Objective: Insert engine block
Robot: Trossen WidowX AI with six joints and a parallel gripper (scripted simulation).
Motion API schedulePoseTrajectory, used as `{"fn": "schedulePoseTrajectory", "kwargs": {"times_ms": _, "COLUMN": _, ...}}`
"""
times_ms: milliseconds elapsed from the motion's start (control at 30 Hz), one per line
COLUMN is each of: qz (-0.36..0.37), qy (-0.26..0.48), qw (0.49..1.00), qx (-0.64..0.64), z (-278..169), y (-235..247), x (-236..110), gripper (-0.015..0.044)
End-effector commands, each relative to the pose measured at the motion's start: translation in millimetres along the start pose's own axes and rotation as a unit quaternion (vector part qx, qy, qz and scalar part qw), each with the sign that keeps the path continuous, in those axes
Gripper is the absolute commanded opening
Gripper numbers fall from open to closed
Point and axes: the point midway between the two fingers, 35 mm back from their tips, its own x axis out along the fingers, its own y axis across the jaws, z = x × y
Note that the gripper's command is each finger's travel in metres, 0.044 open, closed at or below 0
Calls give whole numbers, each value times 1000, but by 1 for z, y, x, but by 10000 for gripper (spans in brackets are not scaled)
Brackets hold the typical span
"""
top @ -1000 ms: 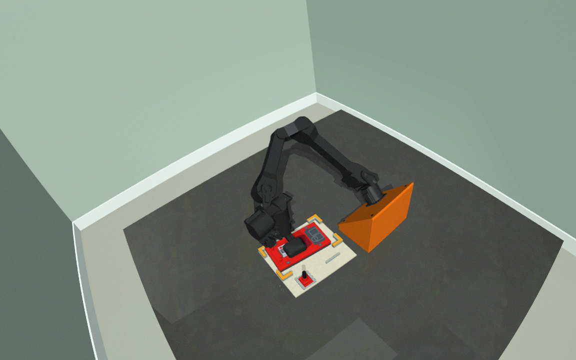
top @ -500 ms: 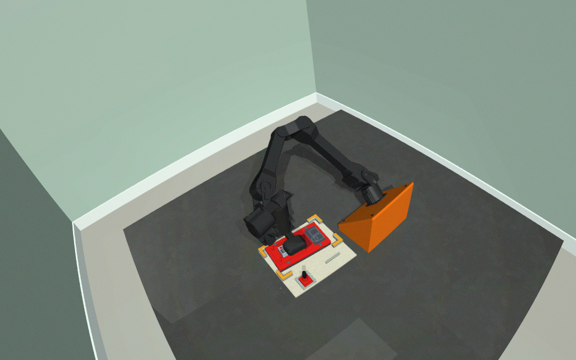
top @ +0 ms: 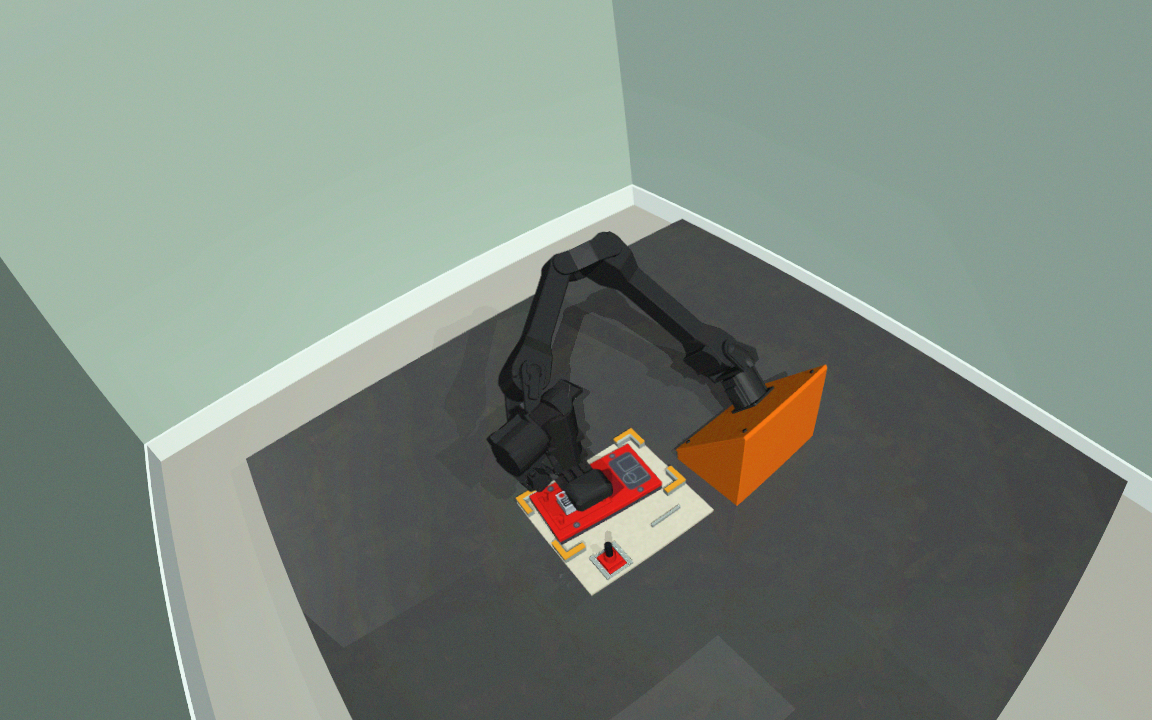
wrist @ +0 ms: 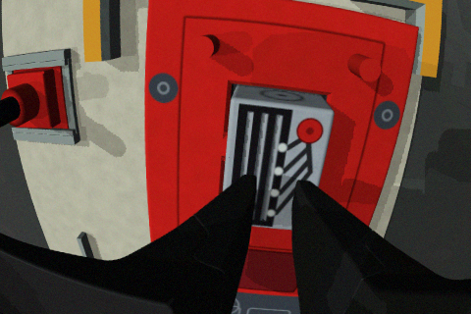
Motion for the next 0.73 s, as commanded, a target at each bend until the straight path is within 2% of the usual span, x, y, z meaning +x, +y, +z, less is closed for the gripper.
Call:
{"fn": "schedulePoseTrajectory", "kwargs": {"times_ms": 0, "qz": 0, "qy": 1, "qw": 1000, "qx": 2, "z": 0, "y": 0, "x": 0, "gripper": 0}}
{"fn": "schedulePoseTrajectory", "kwargs": {"times_ms": 533, "qz": 0, "qy": 1, "qw": 1000, "qx": 2, "z": 0, "y": 0, "x": 0, "gripper": 0}}
{"fn": "schedulePoseTrajectory", "kwargs": {"times_ms": 700, "qz": 0, "qy": 1, "qw": 1000, "qx": 2, "z": 0, "y": 0, "x": 0, "gripper": 131}}
